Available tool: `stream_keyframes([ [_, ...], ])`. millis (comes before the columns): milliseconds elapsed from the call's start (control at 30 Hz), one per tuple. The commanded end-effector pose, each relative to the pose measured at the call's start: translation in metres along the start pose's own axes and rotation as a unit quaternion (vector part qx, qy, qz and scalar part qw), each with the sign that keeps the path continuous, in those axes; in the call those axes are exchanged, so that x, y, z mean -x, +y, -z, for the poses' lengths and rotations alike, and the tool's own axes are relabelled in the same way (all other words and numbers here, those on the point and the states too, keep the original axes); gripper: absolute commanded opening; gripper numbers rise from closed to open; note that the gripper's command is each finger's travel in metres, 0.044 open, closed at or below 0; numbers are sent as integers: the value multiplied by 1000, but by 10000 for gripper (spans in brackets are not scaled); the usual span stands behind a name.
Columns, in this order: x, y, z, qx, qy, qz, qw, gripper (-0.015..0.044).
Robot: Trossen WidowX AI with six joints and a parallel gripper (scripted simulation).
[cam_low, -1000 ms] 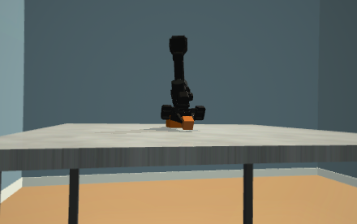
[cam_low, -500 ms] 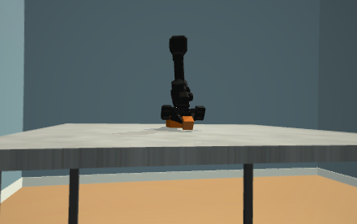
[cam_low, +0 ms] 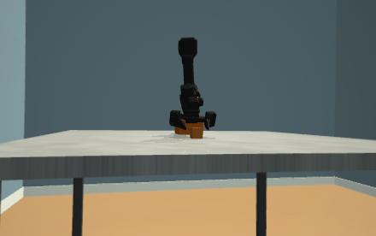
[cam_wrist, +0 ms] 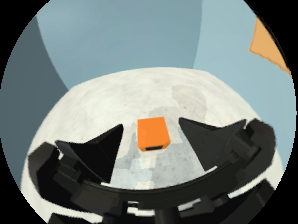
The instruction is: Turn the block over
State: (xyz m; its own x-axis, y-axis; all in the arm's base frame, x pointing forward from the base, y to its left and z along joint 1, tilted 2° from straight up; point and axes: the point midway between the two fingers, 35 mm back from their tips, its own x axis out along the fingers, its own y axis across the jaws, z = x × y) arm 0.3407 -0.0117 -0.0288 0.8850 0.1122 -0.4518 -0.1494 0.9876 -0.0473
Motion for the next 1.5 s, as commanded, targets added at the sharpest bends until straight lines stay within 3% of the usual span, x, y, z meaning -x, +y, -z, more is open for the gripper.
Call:
stream_keyframes([
  [0, 0, 0, 0, -3, -1, -2, 1000, 440],
  [900, 0, 0, 0, -4, 2, -2, 1000, 440],
  [1167, -8, -5, -18, -9, 124, 0, 992, 440],
  [1467, 44, -1, -55, -2, 254, -1, 967, 440],
])
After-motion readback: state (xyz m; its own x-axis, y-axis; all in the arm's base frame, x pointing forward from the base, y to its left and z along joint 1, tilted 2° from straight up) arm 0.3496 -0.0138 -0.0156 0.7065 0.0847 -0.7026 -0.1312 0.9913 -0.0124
